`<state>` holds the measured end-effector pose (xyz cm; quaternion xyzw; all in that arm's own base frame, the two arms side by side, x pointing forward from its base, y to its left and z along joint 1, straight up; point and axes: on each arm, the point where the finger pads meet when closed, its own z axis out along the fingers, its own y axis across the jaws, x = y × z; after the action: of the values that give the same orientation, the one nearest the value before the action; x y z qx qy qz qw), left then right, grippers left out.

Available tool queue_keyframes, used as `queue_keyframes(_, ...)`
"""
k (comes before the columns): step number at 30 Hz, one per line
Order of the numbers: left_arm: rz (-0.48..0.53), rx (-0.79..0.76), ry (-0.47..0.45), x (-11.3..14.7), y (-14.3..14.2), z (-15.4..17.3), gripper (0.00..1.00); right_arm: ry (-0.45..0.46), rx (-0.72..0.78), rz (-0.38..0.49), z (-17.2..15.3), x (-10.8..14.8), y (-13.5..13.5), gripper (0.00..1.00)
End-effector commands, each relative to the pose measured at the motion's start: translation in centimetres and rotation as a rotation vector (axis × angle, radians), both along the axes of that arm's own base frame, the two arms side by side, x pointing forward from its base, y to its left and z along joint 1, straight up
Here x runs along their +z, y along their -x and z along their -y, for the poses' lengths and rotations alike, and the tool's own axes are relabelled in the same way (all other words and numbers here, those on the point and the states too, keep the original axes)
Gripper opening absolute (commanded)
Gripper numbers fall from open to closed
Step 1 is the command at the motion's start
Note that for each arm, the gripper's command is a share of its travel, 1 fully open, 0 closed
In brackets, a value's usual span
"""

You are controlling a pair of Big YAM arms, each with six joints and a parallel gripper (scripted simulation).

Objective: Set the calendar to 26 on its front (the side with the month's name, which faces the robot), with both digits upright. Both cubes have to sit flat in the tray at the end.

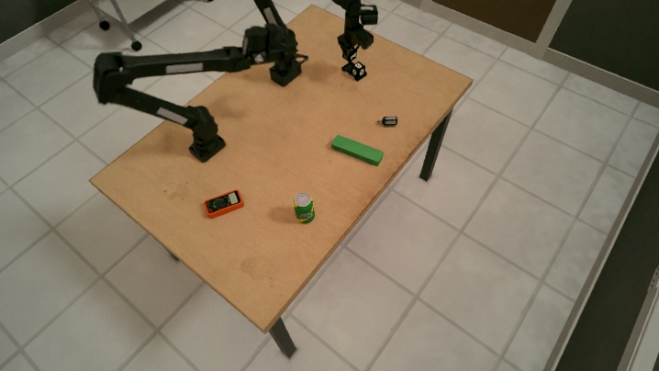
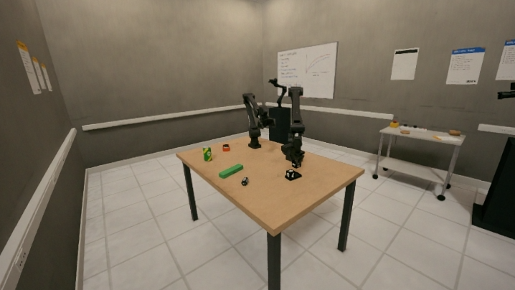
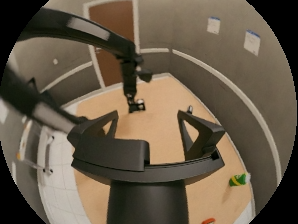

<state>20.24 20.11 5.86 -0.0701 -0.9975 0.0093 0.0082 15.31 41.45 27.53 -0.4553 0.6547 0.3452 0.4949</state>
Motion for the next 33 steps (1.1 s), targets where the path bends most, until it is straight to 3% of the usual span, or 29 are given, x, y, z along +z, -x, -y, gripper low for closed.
queue_keyframes(1, 0.041, -0.009, -0.041, 2.9, -1.5, -1.5, 0.4, -0.044, -0.039, 0.025, -3.9, -0.1, -3.6, 1.0)
queue_keyframes(4, 0.042, -0.009, -0.041, 3.1, -1.5, -1.5, 0.4, -0.043, -0.05, 0.025, -4.3, -0.8, -4.3, 1.0)
queue_keyframes(8, 0.041, 0.025, -0.036, 2.5, -2.7, -1.5, 0.4, -0.04, -0.094, 0.024, -5.6, -3.9, -7.4, 1.0)
queue_keyframes(11, 0.088, 0.066, -0.06, 2.7, -6.0, -1.7, 0.4, -0.037, -0.113, 0.023, -6.1, -5.4, -8.8, 1.0)
queue_keyframes(15, 0.162, 0.058, -0.074, 2.8, -12.5, -0.8, 0.4, -0.034, -0.131, 0.022, -6.3, -6.8, -10.0, 1.0)
queue_keyframes(19, 0.128, 0.033, -0.054, 0.5, -16.2, -0.1, 0.4, -0.021, -0.124, 0.016, -6.5, -7.8, -9.7, 1.0)
queue_keyframes(21, 0.128, 0.033, -0.054, 0.5, -16.2, -0.1, 0.4, -0.021, -0.124, 0.016, -6.5, -7.8, -9.7, 1.0)
queue_keyframes(29, 0.053, 0.014, -0.03, -4.1, -20.2, 1.1, 0.4, -0.021, -0.124, 0.016, -6.5, -7.9, -9.7, 1.0)
queue_keyframes(33, 0.036, 0.003, -0.026, -5.2, -21.0, 1.5, 0.4, -0.021, -0.124, 0.016, -6.5, -7.9, -9.7, 1.0)
